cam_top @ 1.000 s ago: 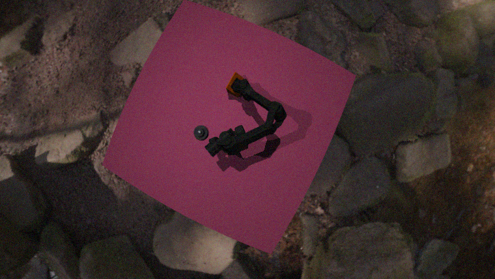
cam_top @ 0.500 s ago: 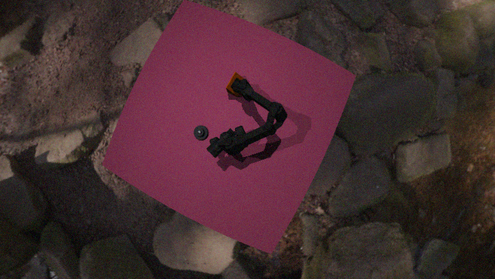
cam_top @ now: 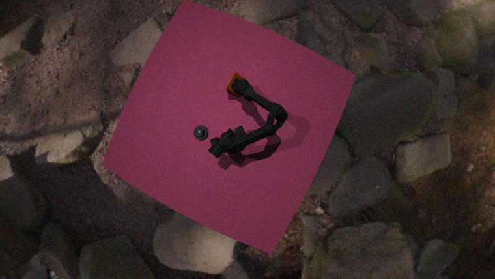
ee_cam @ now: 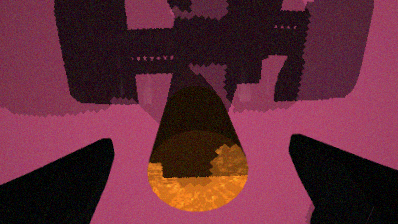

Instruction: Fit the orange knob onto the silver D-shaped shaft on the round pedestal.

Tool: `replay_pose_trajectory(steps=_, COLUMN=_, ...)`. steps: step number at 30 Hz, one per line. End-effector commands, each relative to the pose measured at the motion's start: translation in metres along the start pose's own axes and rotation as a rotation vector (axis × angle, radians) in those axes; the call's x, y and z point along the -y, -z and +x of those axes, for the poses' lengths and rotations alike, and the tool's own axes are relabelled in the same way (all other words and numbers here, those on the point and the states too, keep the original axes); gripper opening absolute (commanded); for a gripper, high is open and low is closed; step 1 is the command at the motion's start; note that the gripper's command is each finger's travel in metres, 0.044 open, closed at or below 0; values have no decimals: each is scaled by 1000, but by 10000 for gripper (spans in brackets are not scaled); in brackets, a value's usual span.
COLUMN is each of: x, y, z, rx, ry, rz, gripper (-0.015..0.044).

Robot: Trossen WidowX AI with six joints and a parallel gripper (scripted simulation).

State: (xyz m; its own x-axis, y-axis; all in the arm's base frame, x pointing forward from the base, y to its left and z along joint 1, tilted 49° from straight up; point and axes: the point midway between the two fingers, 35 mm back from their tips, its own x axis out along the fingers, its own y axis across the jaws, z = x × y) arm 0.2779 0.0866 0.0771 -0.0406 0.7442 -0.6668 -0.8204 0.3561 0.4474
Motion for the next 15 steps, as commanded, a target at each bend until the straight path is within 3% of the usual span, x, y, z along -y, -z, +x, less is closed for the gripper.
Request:
replay_pose_trajectory(steps=1, x=0, y=0, z=6, rx=4, ry=-2, rz=5, gripper=440)
replay_pose_trajectory(steps=15, x=-3, y=0, z=28, rx=8, ry=-5, rz=4, gripper=440)
